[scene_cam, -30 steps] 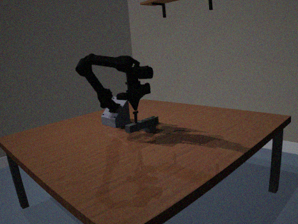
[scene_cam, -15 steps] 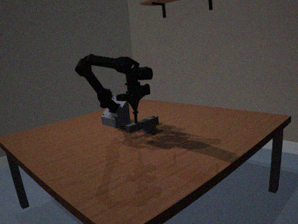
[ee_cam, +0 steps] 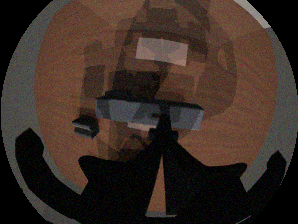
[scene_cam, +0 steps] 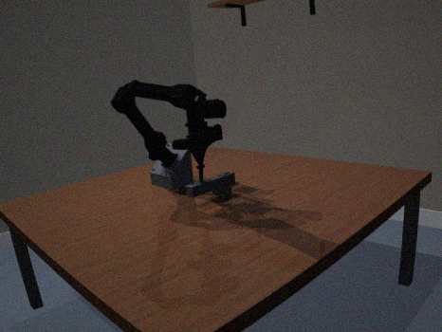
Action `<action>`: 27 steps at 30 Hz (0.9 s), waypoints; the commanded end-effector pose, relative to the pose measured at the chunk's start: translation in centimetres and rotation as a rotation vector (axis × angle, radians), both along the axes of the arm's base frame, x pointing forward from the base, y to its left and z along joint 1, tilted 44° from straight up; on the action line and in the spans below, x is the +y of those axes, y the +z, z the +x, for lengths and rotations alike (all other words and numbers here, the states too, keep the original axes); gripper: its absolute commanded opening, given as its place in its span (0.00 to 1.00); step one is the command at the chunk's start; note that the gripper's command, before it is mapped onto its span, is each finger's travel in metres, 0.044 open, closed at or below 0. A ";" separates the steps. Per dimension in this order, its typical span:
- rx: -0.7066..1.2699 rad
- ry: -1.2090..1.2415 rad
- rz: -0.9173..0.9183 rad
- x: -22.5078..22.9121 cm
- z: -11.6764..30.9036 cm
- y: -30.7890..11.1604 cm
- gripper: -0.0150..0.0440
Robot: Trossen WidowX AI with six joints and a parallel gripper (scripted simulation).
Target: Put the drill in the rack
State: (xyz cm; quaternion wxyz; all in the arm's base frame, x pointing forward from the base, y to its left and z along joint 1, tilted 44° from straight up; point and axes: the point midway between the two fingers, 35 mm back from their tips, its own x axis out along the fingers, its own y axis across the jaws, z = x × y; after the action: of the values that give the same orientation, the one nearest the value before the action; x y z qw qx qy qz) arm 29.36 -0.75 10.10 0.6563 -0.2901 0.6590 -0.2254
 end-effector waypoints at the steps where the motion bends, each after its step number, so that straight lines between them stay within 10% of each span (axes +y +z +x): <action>1: 0.007 -0.006 -0.009 -0.3 0.0 -0.3 0.25; 27: 0.007 -0.006 -0.009 -1.0 0.0 -0.9 0.25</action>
State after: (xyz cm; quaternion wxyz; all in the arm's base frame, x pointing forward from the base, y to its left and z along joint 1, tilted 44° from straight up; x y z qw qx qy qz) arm 29.93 -0.77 9.84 0.6632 -0.2922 0.6519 -0.2233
